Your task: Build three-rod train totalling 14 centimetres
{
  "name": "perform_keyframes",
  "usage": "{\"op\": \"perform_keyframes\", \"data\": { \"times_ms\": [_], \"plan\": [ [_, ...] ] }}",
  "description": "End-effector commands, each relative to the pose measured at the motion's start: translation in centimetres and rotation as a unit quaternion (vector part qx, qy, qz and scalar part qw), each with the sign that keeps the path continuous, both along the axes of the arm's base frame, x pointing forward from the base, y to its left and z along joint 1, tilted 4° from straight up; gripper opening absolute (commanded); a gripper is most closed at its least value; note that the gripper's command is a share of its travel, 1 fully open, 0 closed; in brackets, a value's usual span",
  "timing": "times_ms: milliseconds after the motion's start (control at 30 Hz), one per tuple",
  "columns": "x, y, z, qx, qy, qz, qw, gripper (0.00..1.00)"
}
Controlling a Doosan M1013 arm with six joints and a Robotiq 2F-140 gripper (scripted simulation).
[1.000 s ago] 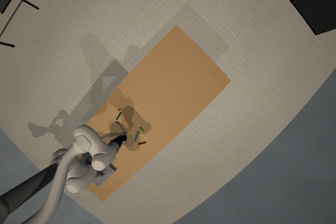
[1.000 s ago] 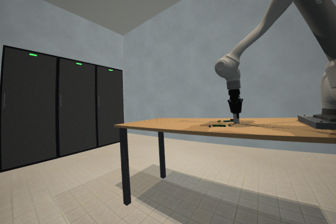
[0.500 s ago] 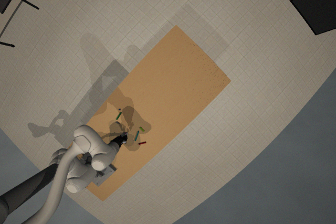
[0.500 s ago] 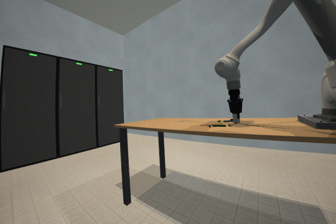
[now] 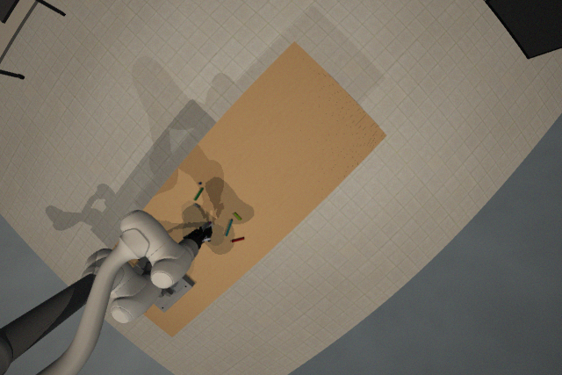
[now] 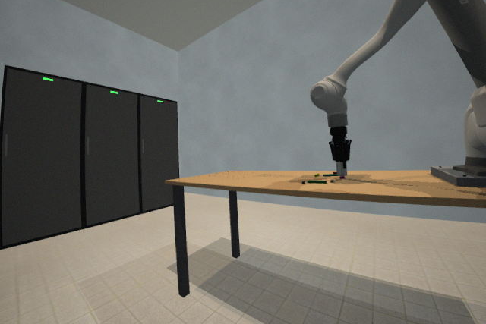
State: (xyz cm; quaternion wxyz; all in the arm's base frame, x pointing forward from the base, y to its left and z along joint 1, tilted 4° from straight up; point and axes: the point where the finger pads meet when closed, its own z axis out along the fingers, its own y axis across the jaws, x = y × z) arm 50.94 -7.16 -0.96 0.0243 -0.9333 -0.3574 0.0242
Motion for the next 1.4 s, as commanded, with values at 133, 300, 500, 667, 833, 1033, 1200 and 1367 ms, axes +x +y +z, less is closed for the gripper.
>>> {"op": "perform_keyframes", "data": {
  "times_ms": [133, 300, 500, 667, 833, 1033, 1200, 1367],
  "plan": [
    [0.2, -0.1, 3.0, 0.000, 0.000, 0.000, 1.000, 0.15],
    [0.4, -0.2, 5.7, 0.000, 0.000, 0.000, 1.000, 0.15],
    [0.5, -0.2, 7.2, 0.000, 0.000, 0.000, 1.000, 0.15],
    [0.5, -0.2, 7.7, 0.000, 0.000, 0.000, 1.000, 0.15],
    [0.5, -0.2, 7.8, 0.000, 0.000, 0.000, 1.000, 1.00],
    [0.5, -0.2, 7.8, 0.000, 0.000, 0.000, 1.000, 1.00],
    [0.5, -0.2, 7.8, 0.000, 0.000, 0.000, 1.000, 1.00],
    [0.5, -0.2, 7.8, 0.000, 0.000, 0.000, 1.000, 1.00]
  ]
}}
